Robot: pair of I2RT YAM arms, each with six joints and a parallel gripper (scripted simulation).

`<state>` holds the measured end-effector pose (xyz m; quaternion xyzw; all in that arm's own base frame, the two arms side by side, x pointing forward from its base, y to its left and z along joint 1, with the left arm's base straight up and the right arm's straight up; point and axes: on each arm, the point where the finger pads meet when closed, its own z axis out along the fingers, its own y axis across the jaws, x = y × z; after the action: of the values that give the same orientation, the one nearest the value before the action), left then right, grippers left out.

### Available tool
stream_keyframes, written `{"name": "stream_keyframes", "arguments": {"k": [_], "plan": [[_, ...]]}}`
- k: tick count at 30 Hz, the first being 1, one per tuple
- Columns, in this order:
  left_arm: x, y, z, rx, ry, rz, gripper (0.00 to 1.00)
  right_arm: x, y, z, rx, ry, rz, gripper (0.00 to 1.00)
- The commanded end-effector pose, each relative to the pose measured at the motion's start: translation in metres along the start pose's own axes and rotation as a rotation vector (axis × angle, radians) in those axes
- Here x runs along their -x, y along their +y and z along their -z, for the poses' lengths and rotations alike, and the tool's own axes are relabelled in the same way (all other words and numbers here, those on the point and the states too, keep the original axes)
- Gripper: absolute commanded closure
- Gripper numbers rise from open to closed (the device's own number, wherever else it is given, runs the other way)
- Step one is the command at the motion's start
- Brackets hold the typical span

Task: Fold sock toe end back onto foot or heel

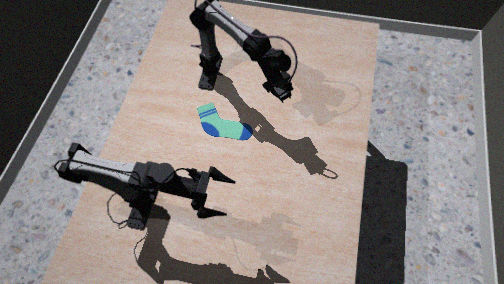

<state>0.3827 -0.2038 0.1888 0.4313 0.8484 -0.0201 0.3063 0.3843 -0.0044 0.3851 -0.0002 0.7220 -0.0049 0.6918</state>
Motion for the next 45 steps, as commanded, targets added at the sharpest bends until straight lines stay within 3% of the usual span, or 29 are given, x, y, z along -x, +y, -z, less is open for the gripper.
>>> {"name": "stream_keyframes", "arguments": {"k": [1, 13, 16, 26, 32, 34, 35, 36, 45], "plan": [[0.012, -0.009, 0.004, -0.033, 0.019, -0.077, 0.67, 0.013, 0.000, 0.003, 0.000, -0.033, 0.001, 0.00], [-0.009, -0.094, -0.029, -0.279, 0.241, -0.354, 0.67, 0.013, 0.000, 0.003, 0.000, -0.033, 0.001, 0.00], [-0.010, -0.093, -0.025, -0.268, 0.251, -0.370, 0.67, 0.013, 0.000, 0.003, 0.000, -0.033, 0.001, 0.00], [-0.042, -0.167, -0.039, -0.505, 0.455, -0.627, 0.67, 0.013, 0.000, 0.003, 0.000, -0.033, 0.001, 0.00], [-0.039, -0.171, -0.036, -0.504, 0.464, -0.666, 0.67, 0.013, 0.000, 0.003, 0.000, -0.033, 0.001, 0.00], [-0.025, -0.154, -0.027, -0.441, 0.408, -0.621, 0.67, 0.013, 0.000, 0.003, 0.000, -0.033, 0.001, 0.00], [-0.023, -0.163, -0.030, -0.460, 0.392, -0.602, 0.67, 0.013, 0.000, 0.003, 0.000, -0.033, 0.001, 0.00], [-0.033, -0.173, -0.047, -0.489, 0.434, -0.610, 0.67, 0.013, 0.000, 0.003, 0.000, -0.033, 0.001, 0.00], [-0.042, -0.174, -0.042, -0.509, 0.457, -0.639, 0.67, 0.013, 0.000, 0.003, 0.000, -0.033, 0.001, 0.00]]}}
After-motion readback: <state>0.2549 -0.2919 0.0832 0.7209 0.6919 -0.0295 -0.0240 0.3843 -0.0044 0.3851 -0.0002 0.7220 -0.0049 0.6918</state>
